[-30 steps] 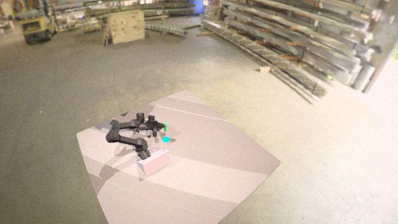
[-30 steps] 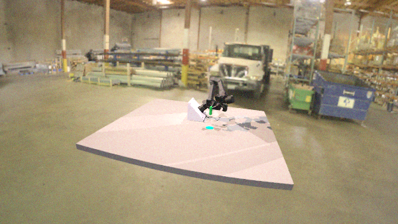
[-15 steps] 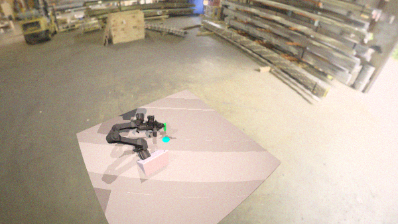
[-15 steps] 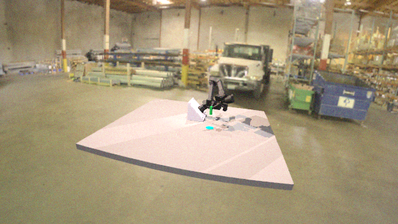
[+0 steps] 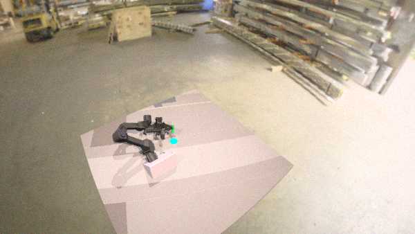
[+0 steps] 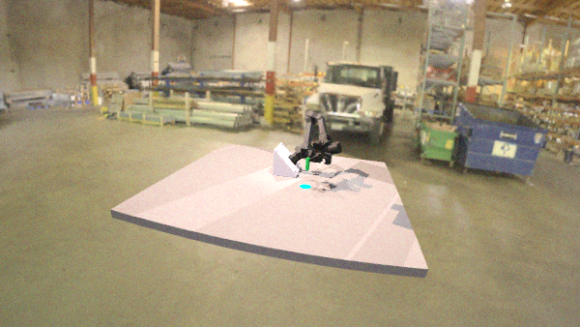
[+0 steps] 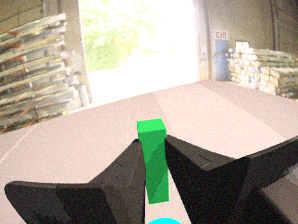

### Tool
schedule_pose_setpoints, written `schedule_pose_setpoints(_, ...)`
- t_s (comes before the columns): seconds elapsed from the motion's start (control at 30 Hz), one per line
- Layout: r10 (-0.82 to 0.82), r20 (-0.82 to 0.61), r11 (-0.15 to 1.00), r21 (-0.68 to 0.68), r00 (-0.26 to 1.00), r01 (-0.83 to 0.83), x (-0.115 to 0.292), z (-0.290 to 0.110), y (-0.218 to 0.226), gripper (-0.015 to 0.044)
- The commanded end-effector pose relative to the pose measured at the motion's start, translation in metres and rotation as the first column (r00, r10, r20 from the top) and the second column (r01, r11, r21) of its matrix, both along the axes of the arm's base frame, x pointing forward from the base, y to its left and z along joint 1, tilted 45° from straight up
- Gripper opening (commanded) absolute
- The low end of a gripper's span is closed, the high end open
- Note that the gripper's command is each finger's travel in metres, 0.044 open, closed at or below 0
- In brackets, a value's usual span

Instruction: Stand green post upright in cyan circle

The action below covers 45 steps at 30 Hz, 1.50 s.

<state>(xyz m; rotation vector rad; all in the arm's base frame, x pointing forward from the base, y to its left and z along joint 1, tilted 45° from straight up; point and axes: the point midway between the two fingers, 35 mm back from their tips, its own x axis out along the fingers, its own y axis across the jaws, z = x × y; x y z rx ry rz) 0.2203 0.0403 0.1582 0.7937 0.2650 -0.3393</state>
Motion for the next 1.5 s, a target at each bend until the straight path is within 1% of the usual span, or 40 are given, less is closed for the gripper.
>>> schedule_pose_setpoints(0.0,-0.005,-0.008,1.0,0.001,1.0,0.005,0.002,-0.009,0.008,0.0023)
schedule_pose_setpoints(0.8,-0.001,0.005,1.0,-0.006,1.0,0.001,-0.005,-0.054,0.051,0.0023)
schedule_pose_setpoints(1.23,0.003,-0.001,1.0,-0.005,1.0,-0.003,-0.003,-0.071,0.066,0.0023)
schedule_pose_setpoints(1.47,0.003,-0.001,1.0,-0.004,1.0,-0.003,-0.003,-0.071,0.066,0.0023)
